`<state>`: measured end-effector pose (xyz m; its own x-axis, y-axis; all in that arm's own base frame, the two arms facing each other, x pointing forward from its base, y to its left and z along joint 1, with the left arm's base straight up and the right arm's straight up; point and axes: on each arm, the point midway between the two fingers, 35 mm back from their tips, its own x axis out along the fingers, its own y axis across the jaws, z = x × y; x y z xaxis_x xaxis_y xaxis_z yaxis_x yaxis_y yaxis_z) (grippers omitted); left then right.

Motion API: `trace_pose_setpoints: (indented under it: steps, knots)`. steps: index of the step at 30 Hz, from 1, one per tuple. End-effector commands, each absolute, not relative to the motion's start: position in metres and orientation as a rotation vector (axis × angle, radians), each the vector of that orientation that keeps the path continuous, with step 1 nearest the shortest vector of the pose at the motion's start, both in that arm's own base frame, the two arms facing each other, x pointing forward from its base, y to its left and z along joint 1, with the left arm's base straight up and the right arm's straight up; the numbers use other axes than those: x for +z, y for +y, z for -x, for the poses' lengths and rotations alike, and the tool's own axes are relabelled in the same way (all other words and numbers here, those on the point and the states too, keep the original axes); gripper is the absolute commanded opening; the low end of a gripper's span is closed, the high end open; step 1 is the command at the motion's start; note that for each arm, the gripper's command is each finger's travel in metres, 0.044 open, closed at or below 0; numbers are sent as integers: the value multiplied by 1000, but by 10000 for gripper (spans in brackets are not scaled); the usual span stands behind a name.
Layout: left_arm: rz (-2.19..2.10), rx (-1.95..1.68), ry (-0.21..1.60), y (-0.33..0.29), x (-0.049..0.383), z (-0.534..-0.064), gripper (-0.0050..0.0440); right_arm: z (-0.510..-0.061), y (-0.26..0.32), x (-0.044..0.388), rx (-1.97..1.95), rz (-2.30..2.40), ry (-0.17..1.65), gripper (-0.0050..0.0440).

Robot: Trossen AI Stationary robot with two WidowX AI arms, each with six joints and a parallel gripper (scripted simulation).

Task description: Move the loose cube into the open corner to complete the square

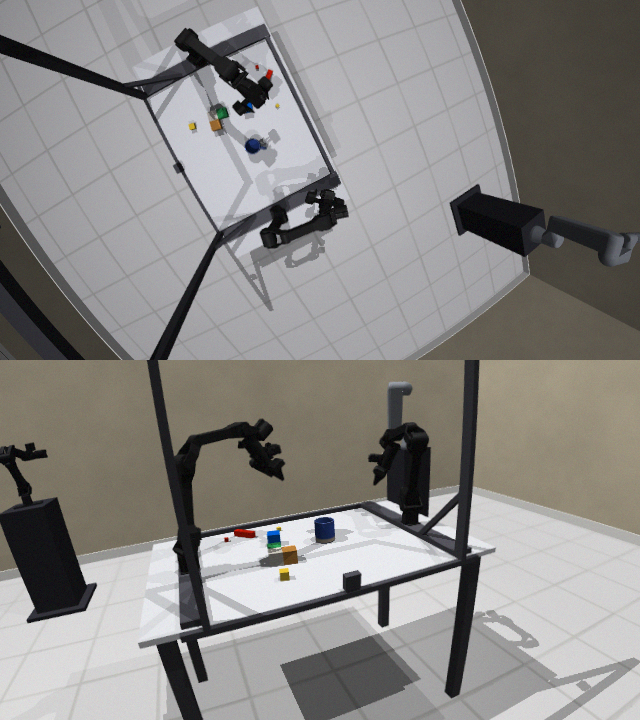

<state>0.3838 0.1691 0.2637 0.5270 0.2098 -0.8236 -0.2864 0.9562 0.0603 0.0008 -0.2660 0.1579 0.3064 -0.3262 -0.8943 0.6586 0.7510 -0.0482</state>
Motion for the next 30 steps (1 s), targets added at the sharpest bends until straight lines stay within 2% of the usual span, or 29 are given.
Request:
trace_pose_setpoints:
  steps: [1,18,19,20,21,30]
  knots:
    - [77,299,937,168,277,-382,400,-1,-268,166,-686,-333,1069,400]
    - [77,299,937,168,277,-382,400,-1,-268,166,-686,-333,1069,400]
    - [77,299,937,168,277,-382,376,-1,-268,166,-686,-333,1069,400]
    - [79,285,958,167,270,-382,352,-2,-267,165,-686,-332,1071,400]
    - [78,263,981,163,263,-381,349,-5,-267,165,-686,-325,1072,400]
    - [4,-28,1308,125,173,-353,349,-61,-270,173,-650,-217,1050,400]
